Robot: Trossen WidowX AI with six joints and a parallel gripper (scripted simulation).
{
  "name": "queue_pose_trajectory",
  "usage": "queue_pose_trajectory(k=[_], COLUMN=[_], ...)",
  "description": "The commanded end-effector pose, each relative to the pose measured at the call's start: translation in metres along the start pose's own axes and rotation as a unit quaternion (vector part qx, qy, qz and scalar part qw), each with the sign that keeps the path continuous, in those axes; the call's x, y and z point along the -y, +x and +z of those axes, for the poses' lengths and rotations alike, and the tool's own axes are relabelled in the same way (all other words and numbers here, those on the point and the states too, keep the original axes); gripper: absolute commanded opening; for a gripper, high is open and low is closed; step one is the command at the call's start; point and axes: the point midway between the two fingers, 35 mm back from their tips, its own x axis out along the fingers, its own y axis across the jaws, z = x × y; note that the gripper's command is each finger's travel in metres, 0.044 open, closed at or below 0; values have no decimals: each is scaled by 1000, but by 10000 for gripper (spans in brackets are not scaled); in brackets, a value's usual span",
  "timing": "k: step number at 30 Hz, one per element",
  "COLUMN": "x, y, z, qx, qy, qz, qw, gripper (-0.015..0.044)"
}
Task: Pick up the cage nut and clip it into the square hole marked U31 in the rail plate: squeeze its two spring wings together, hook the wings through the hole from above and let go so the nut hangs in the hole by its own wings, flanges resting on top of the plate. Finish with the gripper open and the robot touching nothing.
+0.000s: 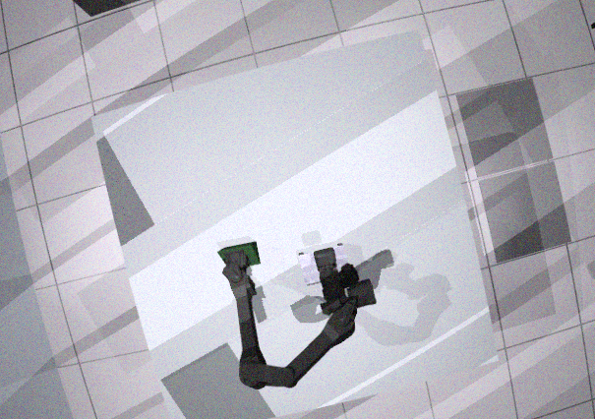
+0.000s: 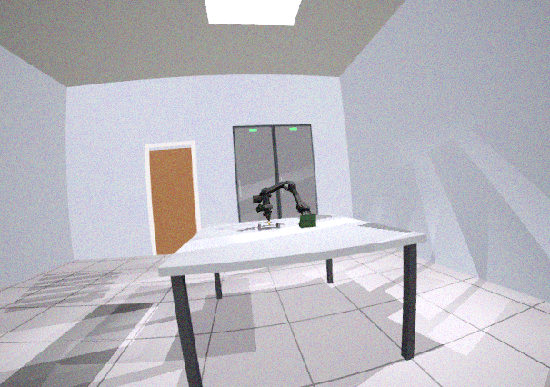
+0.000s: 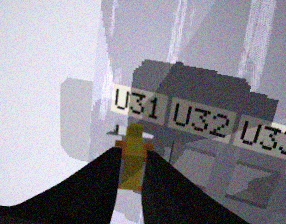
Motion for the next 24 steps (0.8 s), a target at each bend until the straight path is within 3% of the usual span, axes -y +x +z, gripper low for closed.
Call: queue_pose_trajectory(k=[1, 24], x=[0, 3], y=[-1, -1], z=[0, 0], qx=[0, 0], qy=[-2, -2], qz=[6, 20], qw=[1000, 1000], gripper=[23, 23])
